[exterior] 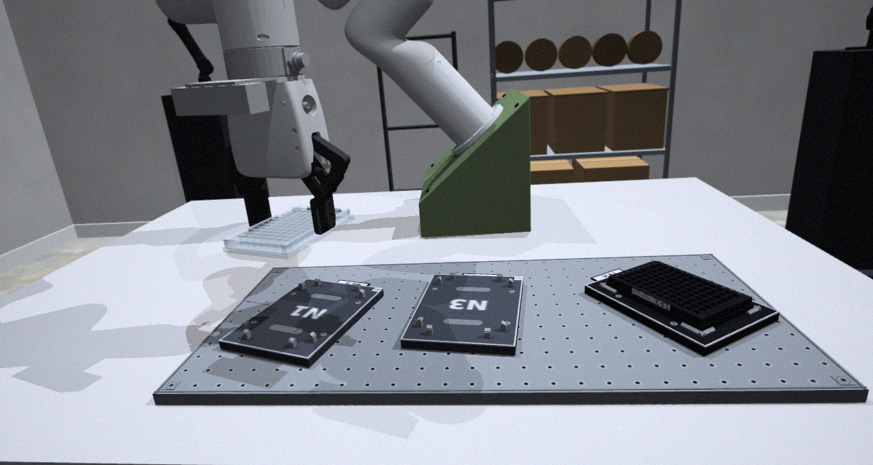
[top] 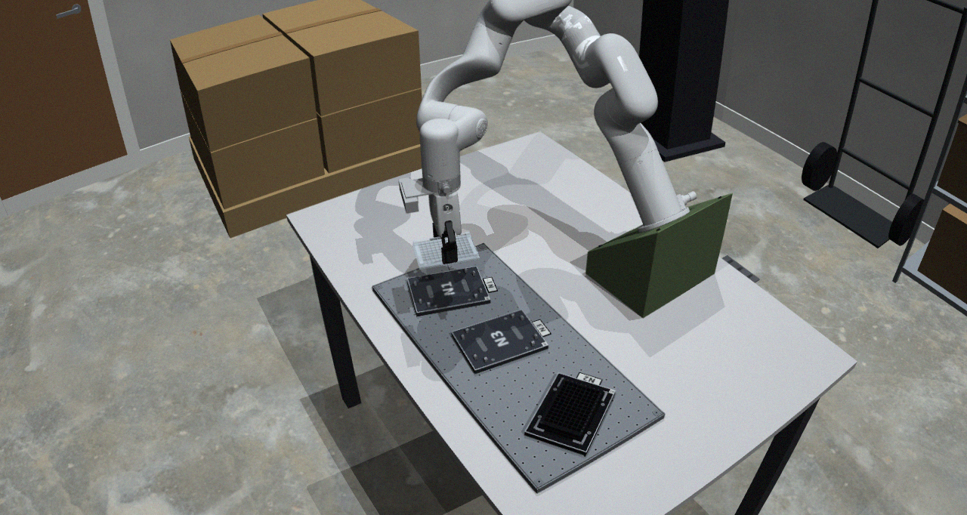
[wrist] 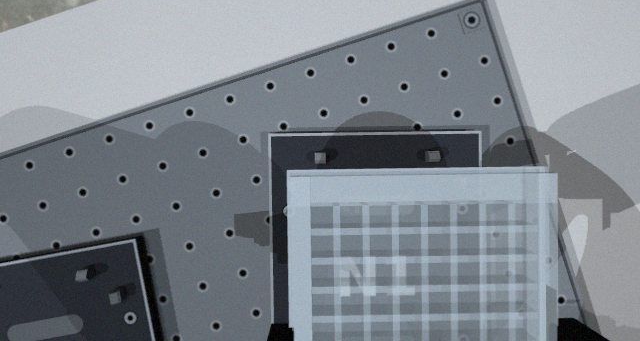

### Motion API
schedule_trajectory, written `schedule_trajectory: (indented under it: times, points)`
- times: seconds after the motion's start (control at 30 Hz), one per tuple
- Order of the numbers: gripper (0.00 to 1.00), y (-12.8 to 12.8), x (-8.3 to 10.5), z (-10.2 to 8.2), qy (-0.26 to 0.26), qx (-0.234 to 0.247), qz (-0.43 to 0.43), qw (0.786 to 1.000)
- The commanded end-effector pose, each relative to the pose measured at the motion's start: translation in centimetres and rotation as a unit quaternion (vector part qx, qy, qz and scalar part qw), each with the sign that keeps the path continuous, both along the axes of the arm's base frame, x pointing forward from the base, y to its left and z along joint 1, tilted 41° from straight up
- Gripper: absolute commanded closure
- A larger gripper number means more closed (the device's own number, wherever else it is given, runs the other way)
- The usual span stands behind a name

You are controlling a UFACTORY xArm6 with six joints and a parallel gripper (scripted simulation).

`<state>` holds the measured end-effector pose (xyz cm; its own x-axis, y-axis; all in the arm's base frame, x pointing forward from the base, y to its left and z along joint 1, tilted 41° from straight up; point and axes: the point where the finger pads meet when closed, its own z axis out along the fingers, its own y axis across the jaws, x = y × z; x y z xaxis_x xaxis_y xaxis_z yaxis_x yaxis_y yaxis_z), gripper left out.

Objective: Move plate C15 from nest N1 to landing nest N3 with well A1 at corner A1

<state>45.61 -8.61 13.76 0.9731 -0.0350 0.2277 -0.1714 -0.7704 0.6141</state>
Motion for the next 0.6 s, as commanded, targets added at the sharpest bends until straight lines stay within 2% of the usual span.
schedule_trajectory:
  times: [0.0, 0.2, 0.37, 0.57]
  points:
    - [1.00, 0.2, 0.1, 0.2, -0.002, 0.000, 0.001, 1.000]
    - [1.00, 0.2, 0.1, 0.2, -0.002, 0.000, 0.001, 1.000]
    - [1.00, 2.0, -0.4, -1.4, 0.051, -0.013, 0.064, 0.997]
    - [1.00, 3.8, -0.8, -3.1, 0.052, -0.013, 0.065, 0.996]
